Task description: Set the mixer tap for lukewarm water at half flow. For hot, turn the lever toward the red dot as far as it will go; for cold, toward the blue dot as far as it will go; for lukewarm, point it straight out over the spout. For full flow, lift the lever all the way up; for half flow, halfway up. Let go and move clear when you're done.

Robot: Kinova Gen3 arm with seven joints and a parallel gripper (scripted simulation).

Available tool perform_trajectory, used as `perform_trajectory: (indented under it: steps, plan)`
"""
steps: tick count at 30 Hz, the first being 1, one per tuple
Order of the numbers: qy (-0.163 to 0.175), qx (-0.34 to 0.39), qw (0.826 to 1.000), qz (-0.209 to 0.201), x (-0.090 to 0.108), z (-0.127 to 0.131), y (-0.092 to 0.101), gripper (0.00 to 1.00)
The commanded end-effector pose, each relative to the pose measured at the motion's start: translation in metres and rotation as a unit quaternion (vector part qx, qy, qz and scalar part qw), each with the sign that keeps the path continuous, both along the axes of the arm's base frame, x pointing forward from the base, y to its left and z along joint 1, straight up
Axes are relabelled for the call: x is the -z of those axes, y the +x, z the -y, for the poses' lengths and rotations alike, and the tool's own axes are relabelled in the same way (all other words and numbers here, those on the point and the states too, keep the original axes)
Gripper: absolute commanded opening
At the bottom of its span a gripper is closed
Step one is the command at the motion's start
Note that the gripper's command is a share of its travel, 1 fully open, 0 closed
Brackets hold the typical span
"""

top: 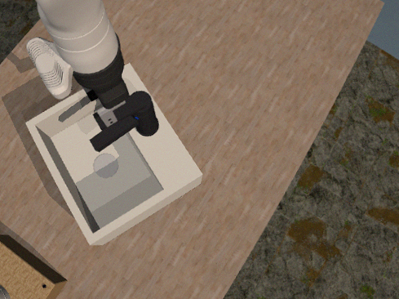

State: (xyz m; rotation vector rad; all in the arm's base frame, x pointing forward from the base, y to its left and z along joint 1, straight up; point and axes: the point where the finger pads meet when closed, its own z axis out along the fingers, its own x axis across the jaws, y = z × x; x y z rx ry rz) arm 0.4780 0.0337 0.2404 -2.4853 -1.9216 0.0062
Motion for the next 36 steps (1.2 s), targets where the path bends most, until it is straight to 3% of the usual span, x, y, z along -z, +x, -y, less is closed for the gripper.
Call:
perform_trajectory:
  steps: [1, 19, 20, 36]
  plan:
    - [-0.002, 0.002, 1.0, 0.002, -0.013, 0.001, 0.0, 1.0]
    - [-0.001, 0.002, 1.0, 0.006, -0.029, 0.001, 0.003, 1.0]
    - [-0.001, 0.002, 1.0, 0.006, -0.029, 0.001, 0.003, 0.0]
    - [-0.001, 0.002, 1.0, 0.006, -0.029, 0.001, 0.003, 0.0]
